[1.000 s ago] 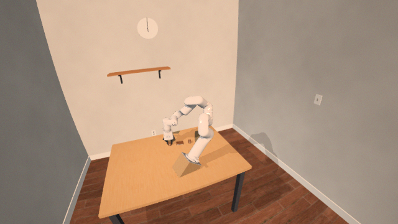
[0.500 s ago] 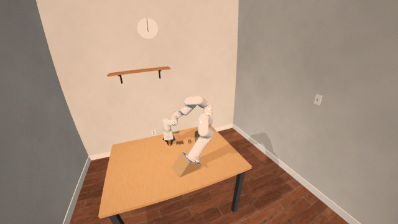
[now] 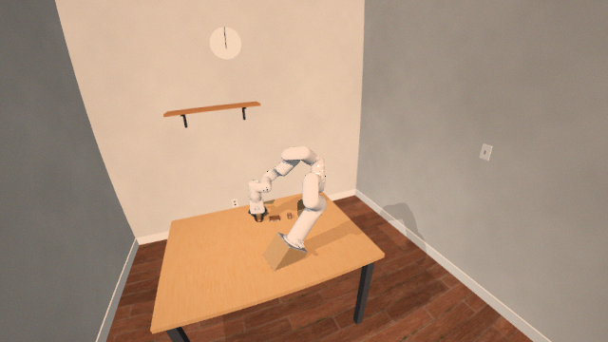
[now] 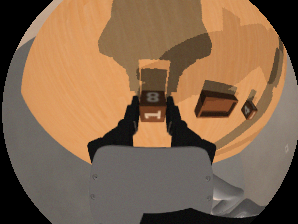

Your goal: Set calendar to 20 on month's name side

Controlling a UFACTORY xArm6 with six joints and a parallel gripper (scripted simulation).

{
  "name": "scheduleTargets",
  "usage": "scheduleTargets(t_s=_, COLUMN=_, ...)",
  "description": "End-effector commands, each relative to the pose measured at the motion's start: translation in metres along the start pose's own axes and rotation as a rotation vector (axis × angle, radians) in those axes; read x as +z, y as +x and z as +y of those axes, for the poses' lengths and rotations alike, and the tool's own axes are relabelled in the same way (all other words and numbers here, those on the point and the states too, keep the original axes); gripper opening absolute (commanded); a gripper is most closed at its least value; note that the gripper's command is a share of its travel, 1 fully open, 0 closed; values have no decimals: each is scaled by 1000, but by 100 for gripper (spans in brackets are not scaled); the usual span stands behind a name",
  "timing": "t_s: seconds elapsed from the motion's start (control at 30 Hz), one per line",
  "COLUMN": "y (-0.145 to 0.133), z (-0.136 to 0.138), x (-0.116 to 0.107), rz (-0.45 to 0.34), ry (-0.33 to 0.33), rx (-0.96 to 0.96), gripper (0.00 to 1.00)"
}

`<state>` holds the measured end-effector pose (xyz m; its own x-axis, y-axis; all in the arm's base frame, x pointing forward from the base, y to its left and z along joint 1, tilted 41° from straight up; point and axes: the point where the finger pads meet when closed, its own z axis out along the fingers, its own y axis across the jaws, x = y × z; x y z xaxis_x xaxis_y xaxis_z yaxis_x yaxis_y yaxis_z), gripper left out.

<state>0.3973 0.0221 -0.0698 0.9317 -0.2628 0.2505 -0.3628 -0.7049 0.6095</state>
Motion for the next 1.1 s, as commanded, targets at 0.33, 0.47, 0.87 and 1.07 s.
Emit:
scheduleTargets(t_s=0.33, y=1, z=-1, x=-1, rz=2, ry=2, rx=1, gripper=49)
scheduleTargets(t_s=0.47, y=1, z=-1, x=-1, rz=2, ry=2, rx=1, gripper=49)
scheduleTargets(t_s=0.87, y=1, z=-1, x=-18, rz=2, ry=2, rx=1, gripper=49)
scheduleTargets(t_s=1.07, y=1, z=-1, x=-49, rz=2, ry=2, rx=1, gripper=49)
